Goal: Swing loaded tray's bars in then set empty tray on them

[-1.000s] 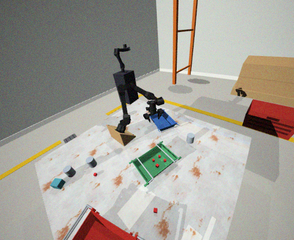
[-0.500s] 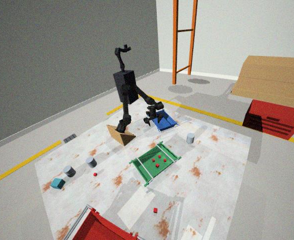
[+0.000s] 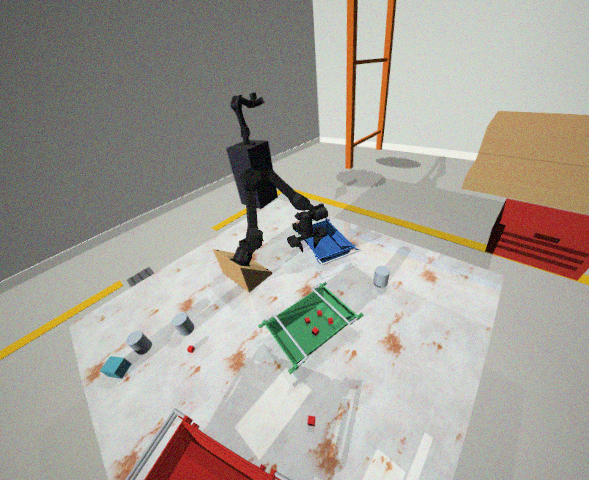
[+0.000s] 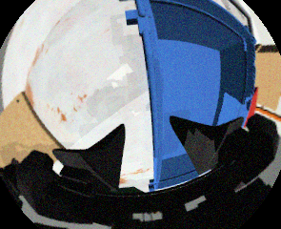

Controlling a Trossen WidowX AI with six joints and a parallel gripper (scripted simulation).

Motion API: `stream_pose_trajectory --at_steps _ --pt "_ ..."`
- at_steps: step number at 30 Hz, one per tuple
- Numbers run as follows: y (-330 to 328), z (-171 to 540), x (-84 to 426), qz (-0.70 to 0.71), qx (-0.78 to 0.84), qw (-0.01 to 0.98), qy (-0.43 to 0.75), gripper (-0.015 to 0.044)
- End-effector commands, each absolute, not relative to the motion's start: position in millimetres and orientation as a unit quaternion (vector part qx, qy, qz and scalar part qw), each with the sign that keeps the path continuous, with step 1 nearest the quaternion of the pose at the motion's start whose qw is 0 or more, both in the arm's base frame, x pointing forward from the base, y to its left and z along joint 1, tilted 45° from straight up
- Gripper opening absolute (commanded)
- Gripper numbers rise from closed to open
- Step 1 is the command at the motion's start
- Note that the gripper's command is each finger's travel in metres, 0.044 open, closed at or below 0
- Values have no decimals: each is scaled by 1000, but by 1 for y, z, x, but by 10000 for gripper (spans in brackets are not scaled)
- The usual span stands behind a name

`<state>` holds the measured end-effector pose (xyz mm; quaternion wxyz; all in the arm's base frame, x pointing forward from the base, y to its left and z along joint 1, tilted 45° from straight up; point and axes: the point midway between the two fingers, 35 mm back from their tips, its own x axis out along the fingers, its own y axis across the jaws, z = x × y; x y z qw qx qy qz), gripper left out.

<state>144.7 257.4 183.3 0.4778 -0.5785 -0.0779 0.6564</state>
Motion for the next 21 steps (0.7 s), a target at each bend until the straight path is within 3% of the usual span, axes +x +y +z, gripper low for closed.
stream_pose_trajectory --at_steps 1,21 --pt "257 182 146 655 -579 479 -75 264" --pt "257 182 146 655 -579 479 -75 115"
